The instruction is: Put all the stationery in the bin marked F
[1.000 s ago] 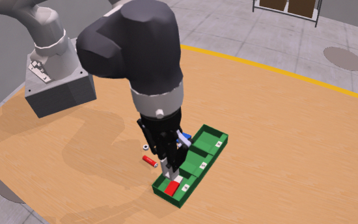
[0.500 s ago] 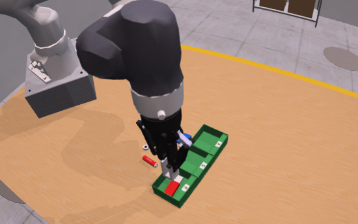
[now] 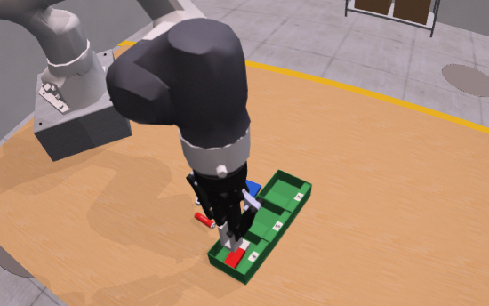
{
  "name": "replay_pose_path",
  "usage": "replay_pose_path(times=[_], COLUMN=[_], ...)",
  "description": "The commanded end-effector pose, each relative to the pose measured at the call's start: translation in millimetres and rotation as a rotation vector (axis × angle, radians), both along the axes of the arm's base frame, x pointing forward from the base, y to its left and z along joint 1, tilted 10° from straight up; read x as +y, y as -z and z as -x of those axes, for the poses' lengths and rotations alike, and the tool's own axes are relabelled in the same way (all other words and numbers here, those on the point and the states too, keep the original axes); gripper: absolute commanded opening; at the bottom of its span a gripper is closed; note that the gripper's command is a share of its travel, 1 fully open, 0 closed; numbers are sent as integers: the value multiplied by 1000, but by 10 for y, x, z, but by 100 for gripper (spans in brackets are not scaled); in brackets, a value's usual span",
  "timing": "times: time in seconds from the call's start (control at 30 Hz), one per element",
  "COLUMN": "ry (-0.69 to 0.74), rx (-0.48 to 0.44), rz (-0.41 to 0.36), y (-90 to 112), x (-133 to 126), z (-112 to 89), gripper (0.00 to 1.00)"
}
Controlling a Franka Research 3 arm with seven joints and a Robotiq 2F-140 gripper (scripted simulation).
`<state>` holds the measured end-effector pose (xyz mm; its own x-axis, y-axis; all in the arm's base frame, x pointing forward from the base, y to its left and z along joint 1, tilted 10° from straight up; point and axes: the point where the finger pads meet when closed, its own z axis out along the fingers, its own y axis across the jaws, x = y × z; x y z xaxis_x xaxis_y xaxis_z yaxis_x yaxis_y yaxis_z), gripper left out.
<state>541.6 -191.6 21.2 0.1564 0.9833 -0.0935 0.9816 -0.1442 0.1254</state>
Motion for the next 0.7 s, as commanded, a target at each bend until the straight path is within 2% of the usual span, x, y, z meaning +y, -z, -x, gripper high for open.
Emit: replay_pose_path(times=[0.0,0.23,0.67], ry=[4,4,4], rx=[-12,-12,-12], rz=[3,3,3], y=[50,149,148], x=[-8,-19,-19], z=[-50,-62,-103], gripper=[6,6,6])
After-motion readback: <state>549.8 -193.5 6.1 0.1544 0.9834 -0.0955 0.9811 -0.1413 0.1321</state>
